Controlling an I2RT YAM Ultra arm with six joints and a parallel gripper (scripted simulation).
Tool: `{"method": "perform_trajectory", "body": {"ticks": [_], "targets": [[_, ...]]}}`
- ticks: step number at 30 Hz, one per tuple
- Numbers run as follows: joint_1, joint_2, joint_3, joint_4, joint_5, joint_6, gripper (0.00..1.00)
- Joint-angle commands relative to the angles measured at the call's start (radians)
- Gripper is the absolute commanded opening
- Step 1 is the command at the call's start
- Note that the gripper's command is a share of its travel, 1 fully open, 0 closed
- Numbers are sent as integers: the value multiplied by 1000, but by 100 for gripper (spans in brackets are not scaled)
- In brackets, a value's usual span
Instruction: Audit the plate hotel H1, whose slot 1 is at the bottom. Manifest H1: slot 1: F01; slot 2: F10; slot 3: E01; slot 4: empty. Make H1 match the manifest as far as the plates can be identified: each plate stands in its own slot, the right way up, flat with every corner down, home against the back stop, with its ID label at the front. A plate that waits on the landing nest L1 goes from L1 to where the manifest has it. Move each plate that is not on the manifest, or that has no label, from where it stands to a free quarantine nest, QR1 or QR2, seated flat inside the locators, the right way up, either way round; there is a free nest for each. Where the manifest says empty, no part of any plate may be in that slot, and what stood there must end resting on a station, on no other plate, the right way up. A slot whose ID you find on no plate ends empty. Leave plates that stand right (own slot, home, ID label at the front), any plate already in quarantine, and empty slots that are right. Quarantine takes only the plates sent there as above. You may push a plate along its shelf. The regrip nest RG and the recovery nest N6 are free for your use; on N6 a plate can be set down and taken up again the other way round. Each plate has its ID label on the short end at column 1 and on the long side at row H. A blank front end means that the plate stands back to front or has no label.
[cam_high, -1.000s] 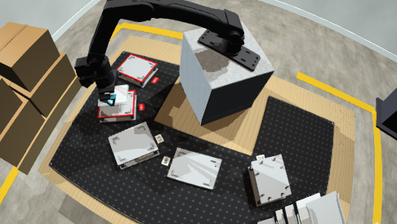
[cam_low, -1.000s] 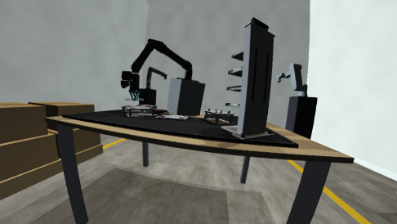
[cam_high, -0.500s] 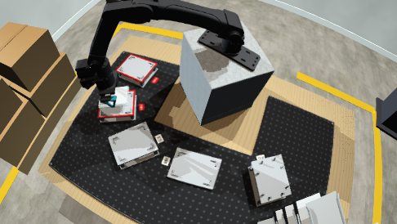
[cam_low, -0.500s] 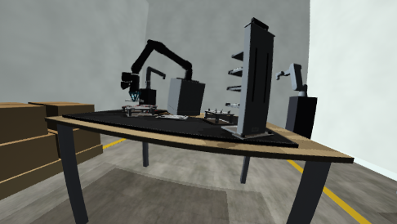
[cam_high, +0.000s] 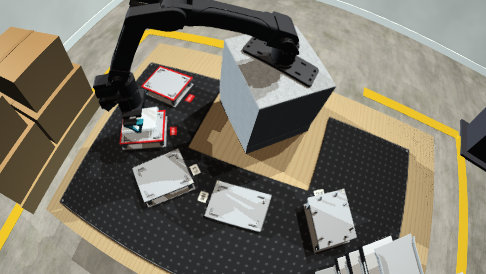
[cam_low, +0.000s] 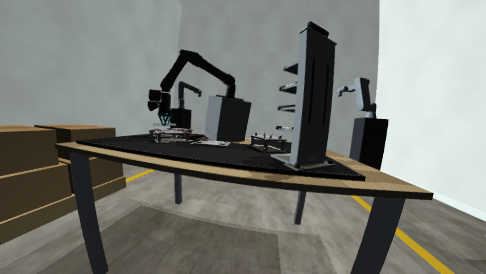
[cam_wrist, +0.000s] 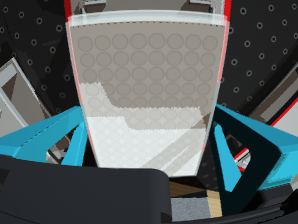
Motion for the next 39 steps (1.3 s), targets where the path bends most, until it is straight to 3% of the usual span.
{"method": "perform_trajectory", "body": {"ticks": [1,39], "targets": [[-1,-8,8,6,-1,2,86],[9,59,40,43,-1,12,86]]}}
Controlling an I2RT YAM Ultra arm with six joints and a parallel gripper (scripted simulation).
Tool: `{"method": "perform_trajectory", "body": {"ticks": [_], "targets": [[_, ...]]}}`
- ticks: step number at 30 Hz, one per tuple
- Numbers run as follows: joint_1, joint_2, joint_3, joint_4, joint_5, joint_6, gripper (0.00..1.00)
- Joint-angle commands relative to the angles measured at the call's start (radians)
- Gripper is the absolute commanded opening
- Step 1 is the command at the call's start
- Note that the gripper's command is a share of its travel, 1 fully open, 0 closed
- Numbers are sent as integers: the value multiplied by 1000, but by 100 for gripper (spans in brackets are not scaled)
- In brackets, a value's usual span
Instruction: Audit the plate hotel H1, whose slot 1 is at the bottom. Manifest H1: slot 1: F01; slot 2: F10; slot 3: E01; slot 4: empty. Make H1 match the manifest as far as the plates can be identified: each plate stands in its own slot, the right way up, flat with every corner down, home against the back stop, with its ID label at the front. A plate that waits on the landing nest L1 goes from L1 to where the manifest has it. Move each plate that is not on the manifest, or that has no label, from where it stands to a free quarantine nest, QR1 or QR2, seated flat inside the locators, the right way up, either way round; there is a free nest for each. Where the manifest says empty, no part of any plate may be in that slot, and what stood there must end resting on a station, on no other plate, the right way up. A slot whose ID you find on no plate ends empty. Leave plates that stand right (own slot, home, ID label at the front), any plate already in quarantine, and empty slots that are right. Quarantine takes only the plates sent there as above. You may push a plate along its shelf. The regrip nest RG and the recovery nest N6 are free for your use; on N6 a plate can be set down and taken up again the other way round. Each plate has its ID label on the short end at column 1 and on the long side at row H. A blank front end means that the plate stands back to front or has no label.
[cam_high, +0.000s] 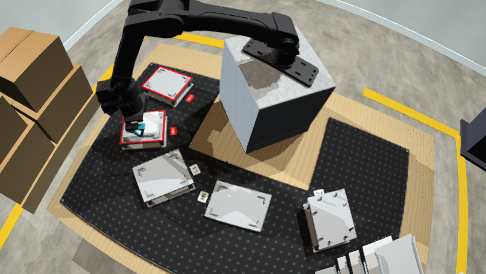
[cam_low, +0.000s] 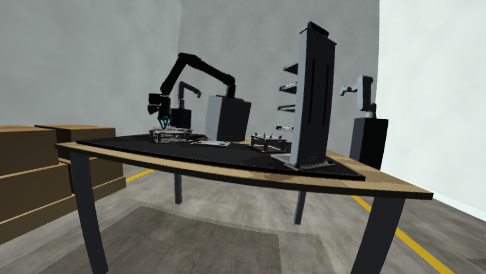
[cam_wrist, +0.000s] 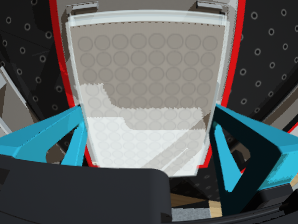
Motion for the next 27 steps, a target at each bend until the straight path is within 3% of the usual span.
{"method": "perform_trajectory", "body": {"ticks": [1,14,15,27], "targets": [[-1,-10,7,5,0,2,86],[3,14,20,16,0,6,86],[3,14,20,16,0,6,100],[3,14,20,16,0,6,100]]}}
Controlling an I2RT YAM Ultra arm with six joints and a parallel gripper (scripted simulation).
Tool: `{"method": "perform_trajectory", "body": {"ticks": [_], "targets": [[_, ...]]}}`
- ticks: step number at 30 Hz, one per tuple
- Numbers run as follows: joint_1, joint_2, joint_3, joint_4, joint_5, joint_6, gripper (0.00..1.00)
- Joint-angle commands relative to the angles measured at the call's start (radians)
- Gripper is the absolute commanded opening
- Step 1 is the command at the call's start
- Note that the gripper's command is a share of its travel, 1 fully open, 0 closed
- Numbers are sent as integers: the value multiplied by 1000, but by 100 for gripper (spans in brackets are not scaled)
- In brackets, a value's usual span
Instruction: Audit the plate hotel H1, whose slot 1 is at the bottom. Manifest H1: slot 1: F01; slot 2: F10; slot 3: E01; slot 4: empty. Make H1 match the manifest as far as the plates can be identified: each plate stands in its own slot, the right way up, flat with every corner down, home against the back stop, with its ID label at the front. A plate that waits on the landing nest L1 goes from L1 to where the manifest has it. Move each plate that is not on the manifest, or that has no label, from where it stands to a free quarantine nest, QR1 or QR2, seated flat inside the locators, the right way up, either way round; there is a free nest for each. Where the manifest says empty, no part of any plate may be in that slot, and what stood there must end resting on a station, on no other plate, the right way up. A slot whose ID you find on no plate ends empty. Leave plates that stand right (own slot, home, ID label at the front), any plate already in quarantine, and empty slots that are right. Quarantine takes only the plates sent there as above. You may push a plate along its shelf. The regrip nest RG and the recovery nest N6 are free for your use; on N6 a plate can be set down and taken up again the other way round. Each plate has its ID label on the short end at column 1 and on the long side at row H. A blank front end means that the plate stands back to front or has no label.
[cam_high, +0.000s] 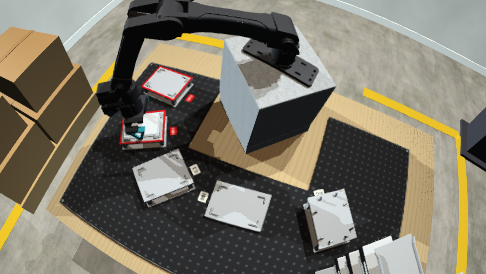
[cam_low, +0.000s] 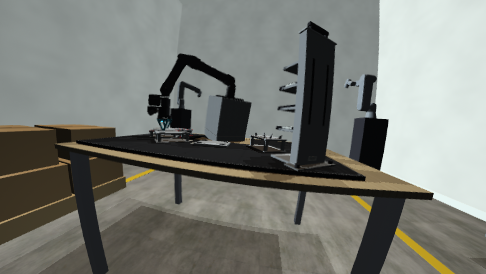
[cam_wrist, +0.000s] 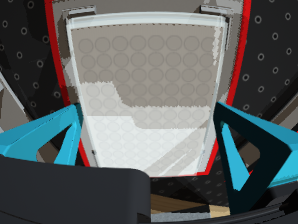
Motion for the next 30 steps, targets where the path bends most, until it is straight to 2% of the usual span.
{"method": "perform_trajectory", "body": {"ticks": [1,9,24,30], "targets": [[-1,-9,4,1,0,1,100],[-8,-59,-22,-24,0,-6,100],[-30,-201,-75,-116,1,-28,100],[-34,-223,-85,-129,1,-33,100]]}}
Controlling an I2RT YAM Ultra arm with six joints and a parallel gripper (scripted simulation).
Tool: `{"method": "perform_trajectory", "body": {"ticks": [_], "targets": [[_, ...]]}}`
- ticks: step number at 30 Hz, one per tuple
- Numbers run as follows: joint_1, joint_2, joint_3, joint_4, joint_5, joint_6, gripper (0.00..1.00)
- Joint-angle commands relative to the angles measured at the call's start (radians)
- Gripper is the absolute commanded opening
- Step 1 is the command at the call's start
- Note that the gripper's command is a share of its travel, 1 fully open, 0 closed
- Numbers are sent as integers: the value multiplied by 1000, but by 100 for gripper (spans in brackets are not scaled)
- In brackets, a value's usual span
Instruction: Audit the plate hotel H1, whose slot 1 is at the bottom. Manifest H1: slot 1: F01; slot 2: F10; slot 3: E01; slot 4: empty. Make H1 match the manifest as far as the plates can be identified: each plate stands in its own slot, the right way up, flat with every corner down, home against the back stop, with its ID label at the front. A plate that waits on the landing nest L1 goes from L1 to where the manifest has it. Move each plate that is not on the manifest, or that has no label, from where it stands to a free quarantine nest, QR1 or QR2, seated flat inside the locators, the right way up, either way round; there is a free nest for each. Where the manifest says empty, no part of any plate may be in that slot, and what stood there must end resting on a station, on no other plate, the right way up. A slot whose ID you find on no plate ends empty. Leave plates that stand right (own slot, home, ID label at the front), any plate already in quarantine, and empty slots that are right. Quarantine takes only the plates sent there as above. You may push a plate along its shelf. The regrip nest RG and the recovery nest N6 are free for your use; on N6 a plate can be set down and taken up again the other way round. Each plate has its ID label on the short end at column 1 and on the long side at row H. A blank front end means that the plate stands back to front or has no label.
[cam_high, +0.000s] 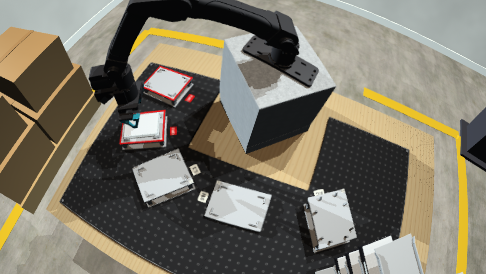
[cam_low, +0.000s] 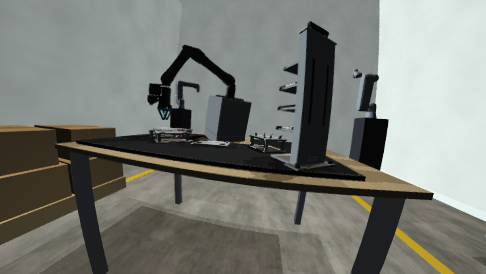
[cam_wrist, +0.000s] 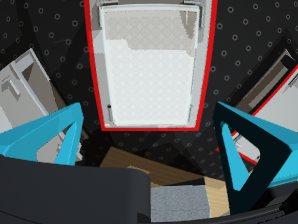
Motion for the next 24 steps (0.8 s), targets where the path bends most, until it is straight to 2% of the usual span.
{"method": "perform_trajectory", "body": {"ticks": [1,24], "targets": [[-12,-32,-1,-20,1,-7,100],[-35,-166,-4,-156,2,-31,100]]}}
